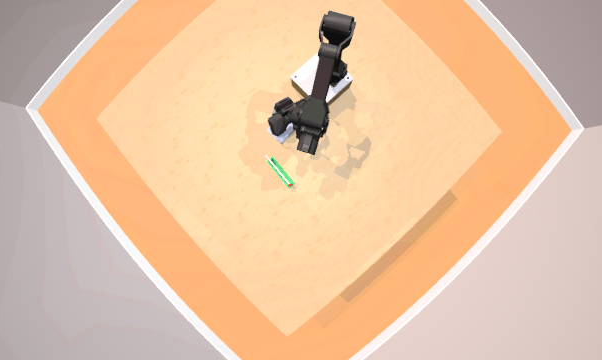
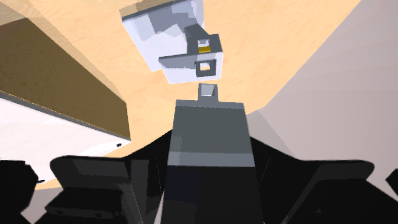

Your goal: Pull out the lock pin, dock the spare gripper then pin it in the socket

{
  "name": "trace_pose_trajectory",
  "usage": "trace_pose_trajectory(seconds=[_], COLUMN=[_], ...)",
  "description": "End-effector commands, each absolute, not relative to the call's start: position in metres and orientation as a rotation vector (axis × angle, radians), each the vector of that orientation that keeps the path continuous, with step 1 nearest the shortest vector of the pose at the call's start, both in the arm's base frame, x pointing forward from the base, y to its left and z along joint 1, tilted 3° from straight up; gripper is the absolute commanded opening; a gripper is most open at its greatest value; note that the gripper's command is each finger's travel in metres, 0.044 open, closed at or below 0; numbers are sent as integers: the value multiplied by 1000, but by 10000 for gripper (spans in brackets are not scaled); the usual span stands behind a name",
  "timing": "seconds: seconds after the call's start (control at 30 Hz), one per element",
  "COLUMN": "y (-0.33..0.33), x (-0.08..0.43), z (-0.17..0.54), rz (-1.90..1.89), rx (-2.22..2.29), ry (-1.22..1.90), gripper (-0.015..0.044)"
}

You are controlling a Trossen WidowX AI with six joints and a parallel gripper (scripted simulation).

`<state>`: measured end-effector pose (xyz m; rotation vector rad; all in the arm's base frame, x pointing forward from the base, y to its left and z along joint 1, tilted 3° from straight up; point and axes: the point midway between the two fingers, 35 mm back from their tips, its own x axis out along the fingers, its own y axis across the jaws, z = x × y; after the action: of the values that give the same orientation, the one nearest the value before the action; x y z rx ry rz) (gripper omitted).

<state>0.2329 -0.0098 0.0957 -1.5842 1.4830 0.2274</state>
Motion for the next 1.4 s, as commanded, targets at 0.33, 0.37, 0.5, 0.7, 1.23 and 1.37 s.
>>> trace_pose_trajectory(seconds=[0.33,0.37,0.5,0.7,1.23,1.37], y=[-2,-2,-3,-4,-5,-5], x=[230,230,233,236,247,250], z=[110,110,105,97,76,70], rz=[289,290,289,288,287,286], rx=[-1762,-1762,-1762,-1762,-1760,-1760], ry=[1467,1466,1466,1467,1466,1466], gripper=[0,0,0,0,0,0])
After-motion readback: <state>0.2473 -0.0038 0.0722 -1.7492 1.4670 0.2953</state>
